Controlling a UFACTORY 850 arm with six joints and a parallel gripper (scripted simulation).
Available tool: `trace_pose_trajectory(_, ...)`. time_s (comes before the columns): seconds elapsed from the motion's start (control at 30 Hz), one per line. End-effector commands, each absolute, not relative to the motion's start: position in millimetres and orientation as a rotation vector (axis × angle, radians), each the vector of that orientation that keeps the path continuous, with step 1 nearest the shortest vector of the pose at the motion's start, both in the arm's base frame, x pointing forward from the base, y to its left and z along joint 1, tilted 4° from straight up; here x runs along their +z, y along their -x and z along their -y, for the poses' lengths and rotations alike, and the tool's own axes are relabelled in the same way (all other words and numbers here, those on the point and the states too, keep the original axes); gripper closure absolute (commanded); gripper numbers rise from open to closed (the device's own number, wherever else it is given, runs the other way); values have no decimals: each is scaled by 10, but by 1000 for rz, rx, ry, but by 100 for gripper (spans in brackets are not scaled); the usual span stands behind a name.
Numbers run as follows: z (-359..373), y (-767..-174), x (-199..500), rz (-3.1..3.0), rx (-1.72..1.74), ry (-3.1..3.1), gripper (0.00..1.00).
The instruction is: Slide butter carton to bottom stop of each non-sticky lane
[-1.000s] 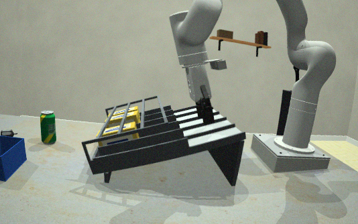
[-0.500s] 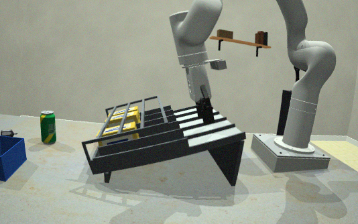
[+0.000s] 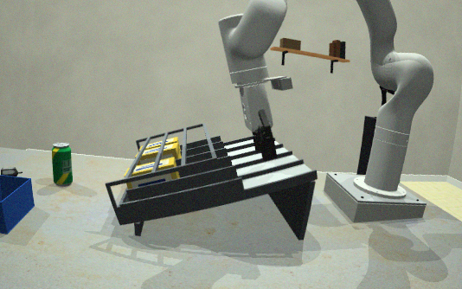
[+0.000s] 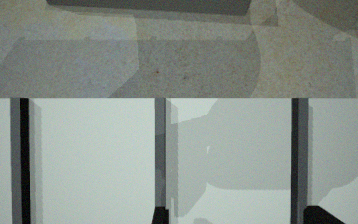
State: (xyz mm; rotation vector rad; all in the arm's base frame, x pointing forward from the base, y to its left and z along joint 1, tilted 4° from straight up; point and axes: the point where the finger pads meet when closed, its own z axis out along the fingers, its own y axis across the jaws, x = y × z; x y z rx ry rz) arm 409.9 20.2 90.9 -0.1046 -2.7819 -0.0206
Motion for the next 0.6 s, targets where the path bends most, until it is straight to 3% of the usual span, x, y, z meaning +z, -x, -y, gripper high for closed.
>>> trace_pose_trajectory(0.0, -203, -4107, 914, 2784, -21, 105, 16)
trace_pose_trajectory(0.57, -203, -4107, 914, 2784, -21, 105, 15)
